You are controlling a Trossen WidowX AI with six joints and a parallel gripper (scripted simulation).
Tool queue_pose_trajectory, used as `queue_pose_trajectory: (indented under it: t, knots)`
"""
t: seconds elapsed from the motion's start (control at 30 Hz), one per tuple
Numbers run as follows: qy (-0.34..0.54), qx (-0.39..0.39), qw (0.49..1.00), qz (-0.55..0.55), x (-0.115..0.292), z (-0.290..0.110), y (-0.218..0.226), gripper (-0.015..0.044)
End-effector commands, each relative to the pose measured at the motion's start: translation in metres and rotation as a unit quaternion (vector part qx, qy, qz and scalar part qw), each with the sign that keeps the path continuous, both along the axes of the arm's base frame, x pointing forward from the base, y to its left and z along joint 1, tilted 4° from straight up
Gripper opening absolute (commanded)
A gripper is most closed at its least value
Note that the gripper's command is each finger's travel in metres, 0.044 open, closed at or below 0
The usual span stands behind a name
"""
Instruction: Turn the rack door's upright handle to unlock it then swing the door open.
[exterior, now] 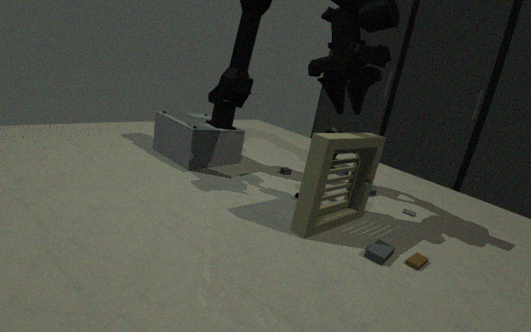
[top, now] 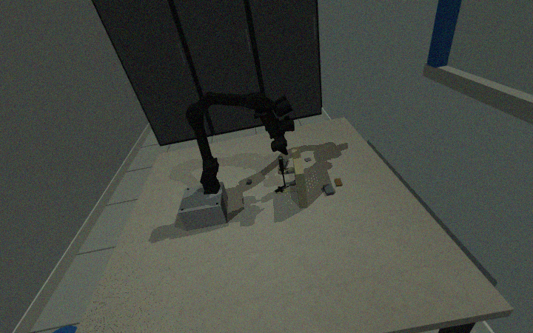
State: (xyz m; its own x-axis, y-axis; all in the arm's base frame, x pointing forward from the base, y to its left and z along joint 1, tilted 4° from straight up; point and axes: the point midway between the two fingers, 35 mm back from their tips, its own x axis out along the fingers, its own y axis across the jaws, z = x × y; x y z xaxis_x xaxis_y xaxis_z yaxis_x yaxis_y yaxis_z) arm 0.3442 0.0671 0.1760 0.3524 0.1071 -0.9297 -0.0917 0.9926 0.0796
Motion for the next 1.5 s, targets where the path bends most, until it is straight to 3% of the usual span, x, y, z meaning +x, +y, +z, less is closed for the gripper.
queue_pose_trajectory:
  t: [0.0, 0.27, 1.47]
  knots:
    - [0.060, -0.005, 0.998, 0.003, -0.007, -0.008, 0.006, 0.0295]
    - [0.154, -0.020, 0.988, 0.008, -0.021, -0.019, 0.012, 0.0295]
    - [0.154, -0.020, 0.988, 0.007, -0.017, -0.070, 0.016, 0.0295]
